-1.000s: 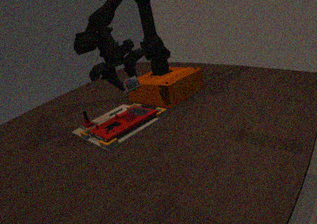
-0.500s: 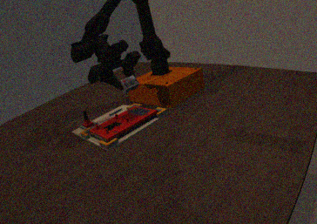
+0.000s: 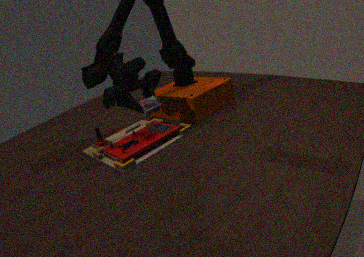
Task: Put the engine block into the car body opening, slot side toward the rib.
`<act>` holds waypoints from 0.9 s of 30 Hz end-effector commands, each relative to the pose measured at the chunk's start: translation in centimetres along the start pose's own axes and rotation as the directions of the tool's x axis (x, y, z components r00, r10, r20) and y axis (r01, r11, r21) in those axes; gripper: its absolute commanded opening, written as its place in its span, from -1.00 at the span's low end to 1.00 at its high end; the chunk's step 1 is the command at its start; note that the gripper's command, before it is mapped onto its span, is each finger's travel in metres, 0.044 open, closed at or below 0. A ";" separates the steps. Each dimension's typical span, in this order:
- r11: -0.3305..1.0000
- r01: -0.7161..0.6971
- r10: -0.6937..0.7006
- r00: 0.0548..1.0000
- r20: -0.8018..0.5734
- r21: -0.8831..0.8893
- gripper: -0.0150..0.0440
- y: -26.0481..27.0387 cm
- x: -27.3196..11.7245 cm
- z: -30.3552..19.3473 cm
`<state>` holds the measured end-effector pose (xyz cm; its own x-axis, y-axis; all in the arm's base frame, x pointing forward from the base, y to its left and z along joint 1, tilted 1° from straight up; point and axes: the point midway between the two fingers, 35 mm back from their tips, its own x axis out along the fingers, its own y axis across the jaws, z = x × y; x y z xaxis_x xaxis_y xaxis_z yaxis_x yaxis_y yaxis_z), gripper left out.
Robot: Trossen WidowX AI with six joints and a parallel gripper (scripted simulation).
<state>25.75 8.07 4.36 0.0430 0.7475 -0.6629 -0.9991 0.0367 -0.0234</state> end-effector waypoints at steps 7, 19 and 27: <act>1.000 0.002 -0.001 1.000 0.013 -0.003 -0.49 0.0 1.4 -1.5; 1.000 0.001 -0.001 1.000 0.013 -0.003 -0.49 0.0 3.0 -3.4; 1.000 0.001 -0.001 1.000 0.013 -0.002 -0.49 0.0 4.1 -4.6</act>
<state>25.84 8.01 -1.05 0.0448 0.7566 -0.6523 -0.9989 0.0405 -0.0216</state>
